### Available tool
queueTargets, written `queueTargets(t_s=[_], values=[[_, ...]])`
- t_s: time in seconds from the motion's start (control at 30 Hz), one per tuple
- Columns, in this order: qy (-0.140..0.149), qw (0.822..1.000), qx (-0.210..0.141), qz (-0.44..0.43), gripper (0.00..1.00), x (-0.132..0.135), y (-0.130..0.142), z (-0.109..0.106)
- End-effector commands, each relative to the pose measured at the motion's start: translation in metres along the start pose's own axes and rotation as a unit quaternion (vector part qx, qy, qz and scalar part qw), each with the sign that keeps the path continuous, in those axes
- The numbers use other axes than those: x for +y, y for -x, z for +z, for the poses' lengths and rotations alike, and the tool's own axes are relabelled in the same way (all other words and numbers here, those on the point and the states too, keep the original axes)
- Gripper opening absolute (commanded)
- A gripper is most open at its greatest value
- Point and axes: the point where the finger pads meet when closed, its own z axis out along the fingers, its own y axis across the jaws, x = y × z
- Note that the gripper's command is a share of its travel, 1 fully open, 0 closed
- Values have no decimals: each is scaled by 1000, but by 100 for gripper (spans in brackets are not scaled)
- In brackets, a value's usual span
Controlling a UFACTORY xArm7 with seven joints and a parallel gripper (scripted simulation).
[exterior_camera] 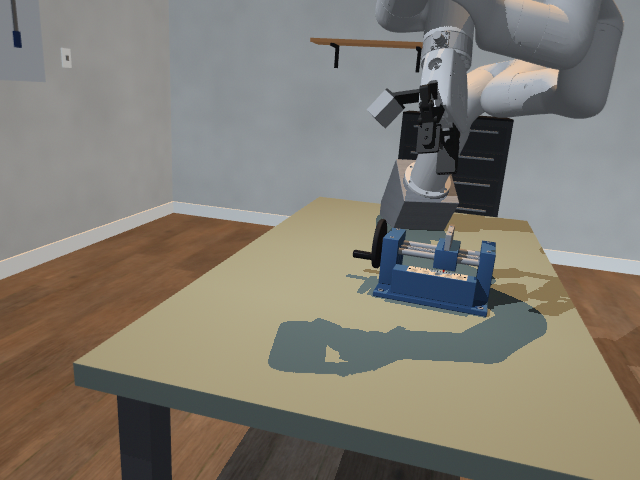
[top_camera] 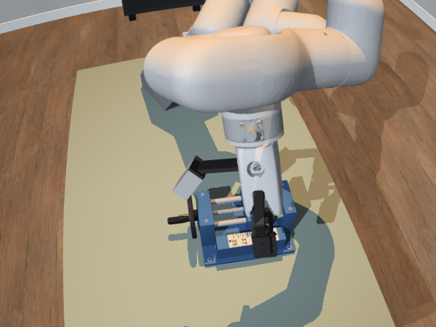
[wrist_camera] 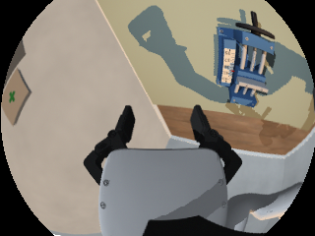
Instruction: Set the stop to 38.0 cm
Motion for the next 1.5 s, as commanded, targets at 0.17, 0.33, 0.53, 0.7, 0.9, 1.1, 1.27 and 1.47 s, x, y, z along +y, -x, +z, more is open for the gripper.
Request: queueTargets(t_s=[0.17, 0.33, 0.53, 0.7, 0.9, 1.1, 1.27, 1.47], values=[[42, 998, 31, -29, 100, 25, -51, -6], [42, 998, 31, -29, 100, 25, -51, -6], [42, 998, 31, -29, 100, 25, -51, -6], [86, 994, 51, -54, 100, 52, -93, -14], [86, 994, 51, -54, 100, 52, -93, -14], [86, 994, 51, -54, 100, 52, -93, -14], [106, 991, 58, -64, 100, 65, -110, -18], [106, 991, 58, -64, 100, 65, -110, -18]])
